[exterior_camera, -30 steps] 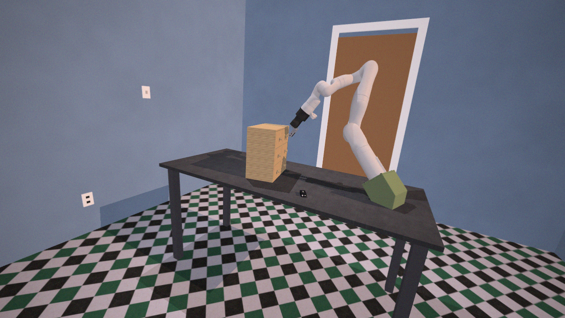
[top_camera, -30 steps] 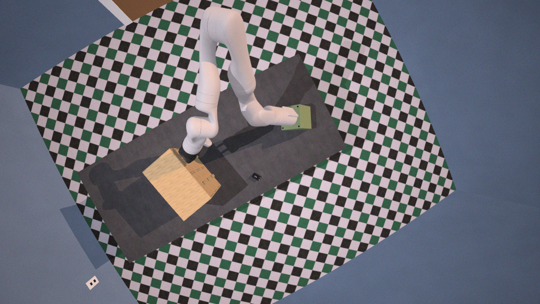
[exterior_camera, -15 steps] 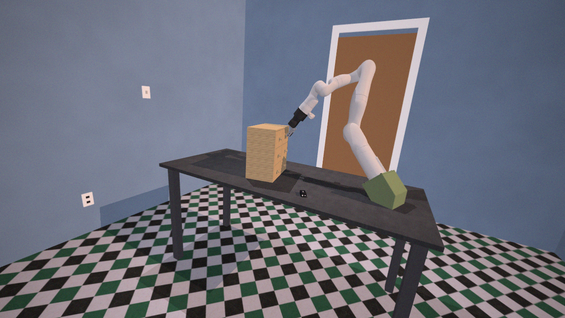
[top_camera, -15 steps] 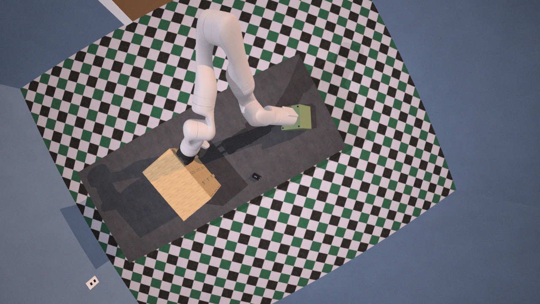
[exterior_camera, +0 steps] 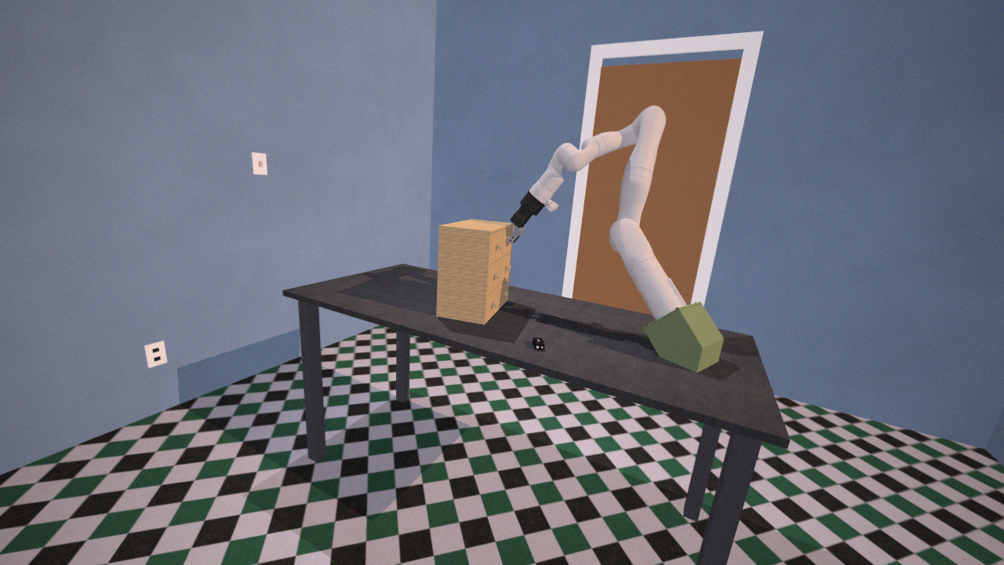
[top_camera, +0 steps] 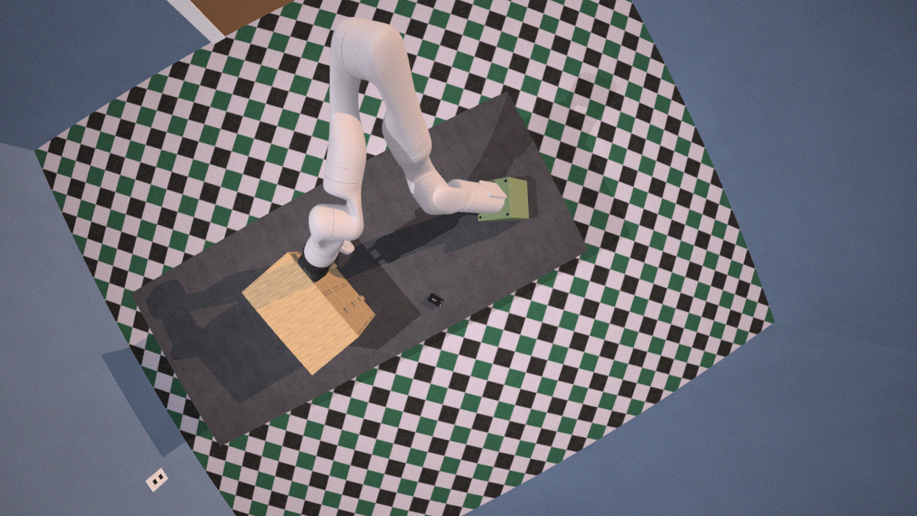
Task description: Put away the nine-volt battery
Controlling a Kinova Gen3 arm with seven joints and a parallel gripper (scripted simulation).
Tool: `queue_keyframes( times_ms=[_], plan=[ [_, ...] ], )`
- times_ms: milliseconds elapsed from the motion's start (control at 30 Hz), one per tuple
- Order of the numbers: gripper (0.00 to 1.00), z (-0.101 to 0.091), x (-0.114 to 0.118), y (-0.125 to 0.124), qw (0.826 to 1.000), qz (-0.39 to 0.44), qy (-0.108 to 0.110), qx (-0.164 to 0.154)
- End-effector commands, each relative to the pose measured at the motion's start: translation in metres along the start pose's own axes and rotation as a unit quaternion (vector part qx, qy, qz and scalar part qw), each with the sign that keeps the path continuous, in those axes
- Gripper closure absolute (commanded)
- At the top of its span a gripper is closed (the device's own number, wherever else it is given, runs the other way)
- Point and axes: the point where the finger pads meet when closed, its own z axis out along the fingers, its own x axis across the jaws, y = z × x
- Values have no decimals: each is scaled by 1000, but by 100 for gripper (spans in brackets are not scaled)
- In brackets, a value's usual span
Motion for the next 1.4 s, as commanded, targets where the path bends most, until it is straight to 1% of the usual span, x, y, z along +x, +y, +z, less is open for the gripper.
queue_keyframes(
  times_ms=[0, 1200, 1233, 1367],
  plan=[
    [33, 0, 0, 1, 1000, 0, 0, 0],
    [33, 0, 0, 1, 1000, 0, 0, 0],
    [63, 0, 0, 1, 1000, 0, 0, 0],
    [63, 0, 0, 1, 1000, 0, 0, 0]
  ],
)
